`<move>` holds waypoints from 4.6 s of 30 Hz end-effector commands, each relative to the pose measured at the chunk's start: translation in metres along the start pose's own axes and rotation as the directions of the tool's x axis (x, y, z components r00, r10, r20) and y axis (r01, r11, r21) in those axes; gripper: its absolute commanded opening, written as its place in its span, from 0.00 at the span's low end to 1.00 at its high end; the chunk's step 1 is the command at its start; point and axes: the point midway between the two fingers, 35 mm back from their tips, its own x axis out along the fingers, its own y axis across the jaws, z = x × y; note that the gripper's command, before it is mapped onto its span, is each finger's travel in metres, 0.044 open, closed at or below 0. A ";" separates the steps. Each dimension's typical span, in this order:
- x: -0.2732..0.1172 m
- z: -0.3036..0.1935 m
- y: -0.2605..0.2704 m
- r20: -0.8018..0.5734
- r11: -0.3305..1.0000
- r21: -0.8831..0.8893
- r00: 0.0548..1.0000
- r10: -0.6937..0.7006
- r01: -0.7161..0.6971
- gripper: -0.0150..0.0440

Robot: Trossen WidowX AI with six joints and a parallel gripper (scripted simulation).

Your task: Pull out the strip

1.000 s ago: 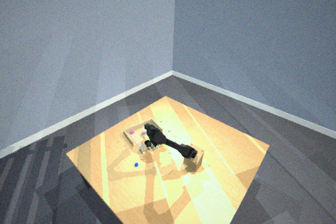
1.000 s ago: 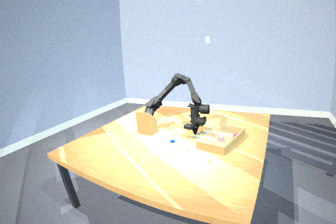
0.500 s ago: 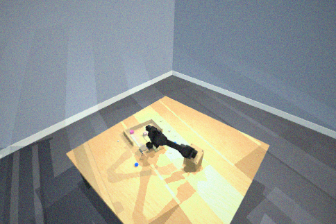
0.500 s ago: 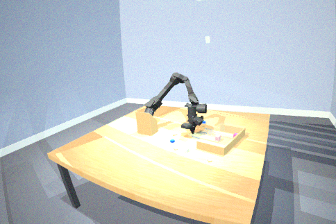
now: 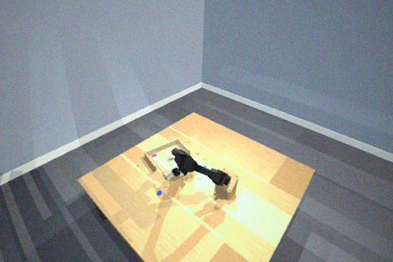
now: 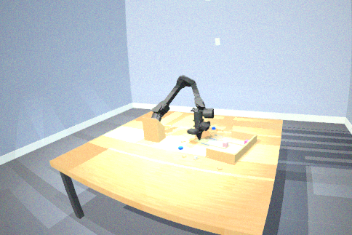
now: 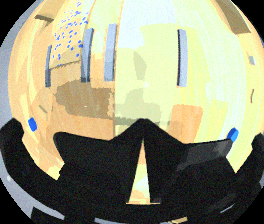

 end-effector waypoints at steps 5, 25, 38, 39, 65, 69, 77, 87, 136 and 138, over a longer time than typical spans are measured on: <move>0.004 -0.018 -0.001 -0.017 1.000 0.009 1.000 -0.002 0.002 0.25; 0.003 -0.048 -0.002 -0.019 1.000 0.010 1.000 -0.002 0.002 0.25; 0.003 -0.069 -0.002 -0.019 1.000 0.011 1.000 -0.002 0.002 0.25; 0.003 -0.070 -0.002 -0.019 1.000 0.011 1.000 -0.002 0.002 0.25; -0.040 -0.085 0.001 -0.018 1.000 0.011 1.000 -0.004 0.004 0.25; -0.042 -0.085 0.001 -0.019 1.000 0.011 1.000 -0.004 0.004 0.25; -0.040 -0.056 -0.001 -0.018 0.999 -0.054 1.000 -0.004 0.003 0.61; -0.042 -0.022 -0.002 -0.017 0.998 -0.055 1.000 -0.004 0.003 1.00; -0.058 0.119 0.003 -0.011 0.998 -0.060 1.000 -0.005 0.004 0.87; -0.055 0.120 0.003 -0.011 0.998 -0.060 1.000 -0.005 0.004 0.78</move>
